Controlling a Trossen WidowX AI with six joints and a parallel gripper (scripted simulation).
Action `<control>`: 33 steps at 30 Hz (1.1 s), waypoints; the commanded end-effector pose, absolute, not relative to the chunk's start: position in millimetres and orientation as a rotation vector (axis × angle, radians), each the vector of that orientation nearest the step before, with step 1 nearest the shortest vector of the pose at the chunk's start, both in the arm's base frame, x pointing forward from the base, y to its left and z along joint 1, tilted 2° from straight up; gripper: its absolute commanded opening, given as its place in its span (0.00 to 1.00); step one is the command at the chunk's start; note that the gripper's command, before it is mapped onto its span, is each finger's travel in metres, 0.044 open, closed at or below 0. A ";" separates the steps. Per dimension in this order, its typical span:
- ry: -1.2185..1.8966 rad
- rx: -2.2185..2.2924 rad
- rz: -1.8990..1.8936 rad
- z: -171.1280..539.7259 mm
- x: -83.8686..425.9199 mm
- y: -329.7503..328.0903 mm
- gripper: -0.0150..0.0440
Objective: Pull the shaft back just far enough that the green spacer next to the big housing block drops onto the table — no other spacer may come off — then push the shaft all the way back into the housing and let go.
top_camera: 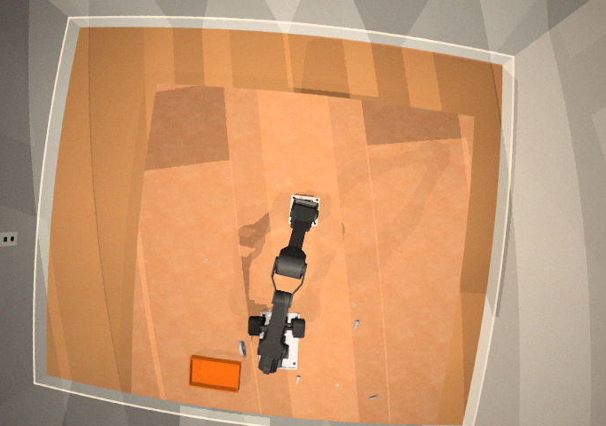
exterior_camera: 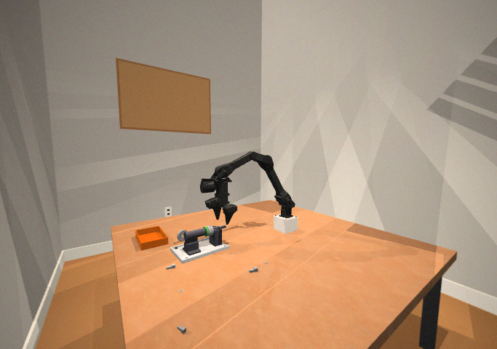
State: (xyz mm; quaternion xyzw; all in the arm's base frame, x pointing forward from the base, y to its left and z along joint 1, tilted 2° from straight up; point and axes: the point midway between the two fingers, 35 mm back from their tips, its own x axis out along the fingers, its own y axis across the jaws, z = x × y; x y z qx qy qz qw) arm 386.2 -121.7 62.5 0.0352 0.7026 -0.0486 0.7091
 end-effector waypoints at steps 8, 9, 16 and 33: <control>1.561 0.084 -0.108 61.9 386.8 -121.3 1.00; 1.561 0.084 -0.108 61.9 386.8 -121.3 1.00; 1.561 0.084 -0.108 61.9 386.7 -121.2 1.00; 1.561 0.084 -0.108 40.0 387.4 -121.4 1.00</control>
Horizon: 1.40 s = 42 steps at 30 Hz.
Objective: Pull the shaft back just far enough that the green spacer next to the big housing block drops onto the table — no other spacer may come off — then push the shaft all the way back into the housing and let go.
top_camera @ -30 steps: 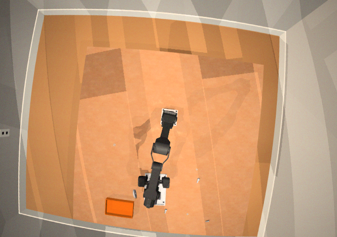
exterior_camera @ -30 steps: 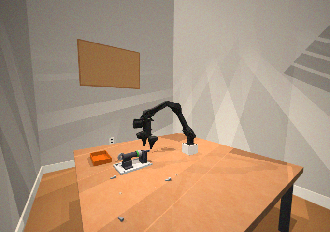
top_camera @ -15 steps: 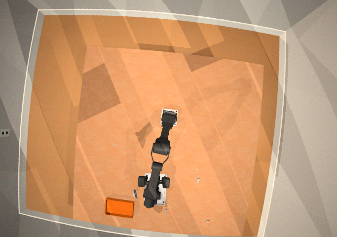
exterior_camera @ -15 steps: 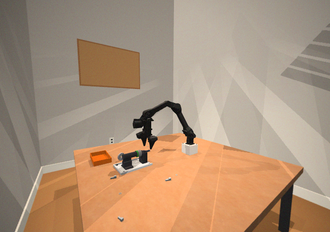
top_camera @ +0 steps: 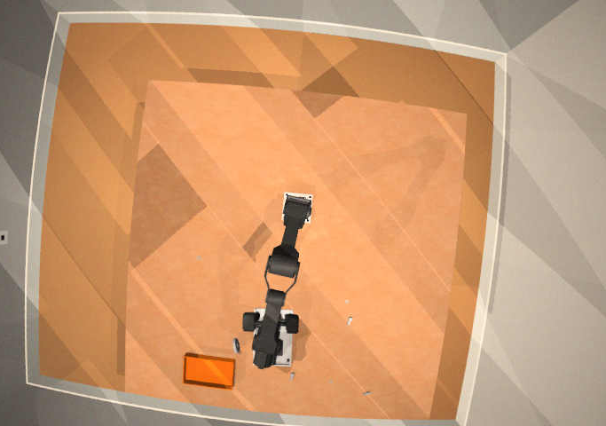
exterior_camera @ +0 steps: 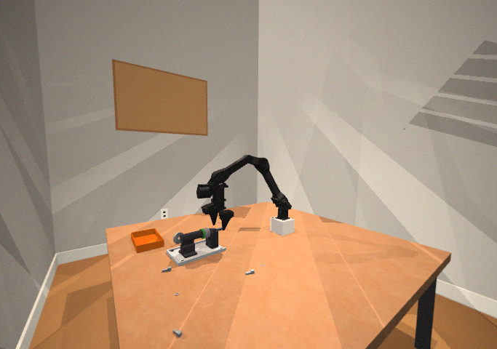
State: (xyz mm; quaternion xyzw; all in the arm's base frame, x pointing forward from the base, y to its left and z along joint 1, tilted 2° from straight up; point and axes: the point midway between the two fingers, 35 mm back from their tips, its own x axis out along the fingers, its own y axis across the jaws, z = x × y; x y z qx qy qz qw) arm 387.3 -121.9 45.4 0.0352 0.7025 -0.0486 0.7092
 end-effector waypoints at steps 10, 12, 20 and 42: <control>1.561 0.084 -0.108 23.7 386.9 -121.2 1.00; 1.561 0.084 -0.108 20.7 386.8 -121.1 1.00; 1.561 0.084 -0.108 19.6 386.7 -121.1 1.00; 1.561 0.084 -0.108 19.6 386.7 -121.1 1.00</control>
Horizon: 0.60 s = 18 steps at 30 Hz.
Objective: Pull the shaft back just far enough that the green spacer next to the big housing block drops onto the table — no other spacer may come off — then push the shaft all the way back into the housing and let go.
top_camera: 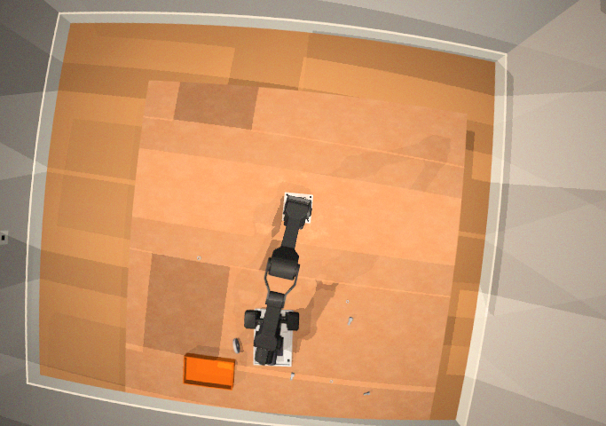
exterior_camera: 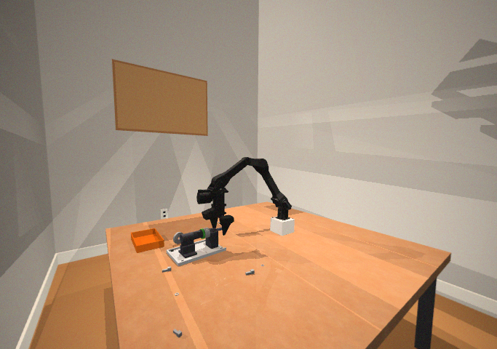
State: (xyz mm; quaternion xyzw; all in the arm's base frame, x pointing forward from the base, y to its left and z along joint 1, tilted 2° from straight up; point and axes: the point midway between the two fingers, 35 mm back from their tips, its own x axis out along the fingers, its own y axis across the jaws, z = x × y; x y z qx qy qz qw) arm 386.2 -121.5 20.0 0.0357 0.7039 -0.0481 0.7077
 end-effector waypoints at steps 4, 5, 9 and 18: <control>1.561 0.084 -0.108 19.6 386.7 -121.1 1.00; 1.561 0.084 -0.108 19.4 386.7 -121.1 1.00; 1.561 0.084 -0.108 15.9 386.8 -121.2 1.00; 1.561 0.084 -0.108 2.6 386.8 -121.4 1.00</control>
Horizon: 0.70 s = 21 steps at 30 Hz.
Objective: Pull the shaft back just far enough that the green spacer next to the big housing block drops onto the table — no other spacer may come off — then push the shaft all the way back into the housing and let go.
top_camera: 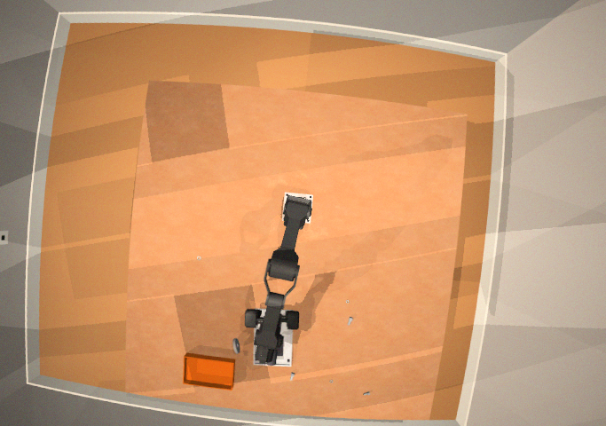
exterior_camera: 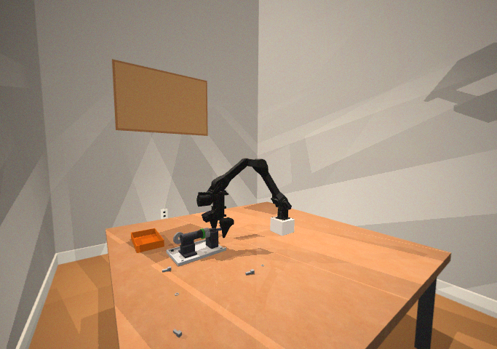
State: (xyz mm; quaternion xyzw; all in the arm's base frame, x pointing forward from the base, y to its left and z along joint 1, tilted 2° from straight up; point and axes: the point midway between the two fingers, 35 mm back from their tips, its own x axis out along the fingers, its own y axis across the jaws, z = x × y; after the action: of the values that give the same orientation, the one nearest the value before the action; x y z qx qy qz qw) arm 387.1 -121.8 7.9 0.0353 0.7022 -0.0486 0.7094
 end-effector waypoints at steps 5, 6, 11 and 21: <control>1.561 0.084 -0.108 1.6 386.8 -121.4 1.00; 1.561 0.084 -0.108 1.6 386.8 -121.4 1.00; 1.563 0.079 -0.107 2.5 386.3 -121.6 0.78; 1.563 0.079 -0.107 2.5 386.3 -121.6 0.33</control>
State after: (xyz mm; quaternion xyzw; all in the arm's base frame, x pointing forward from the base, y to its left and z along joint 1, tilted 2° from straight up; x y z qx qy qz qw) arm 386.3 -121.6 2.4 0.0358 0.7040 -0.0482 0.7077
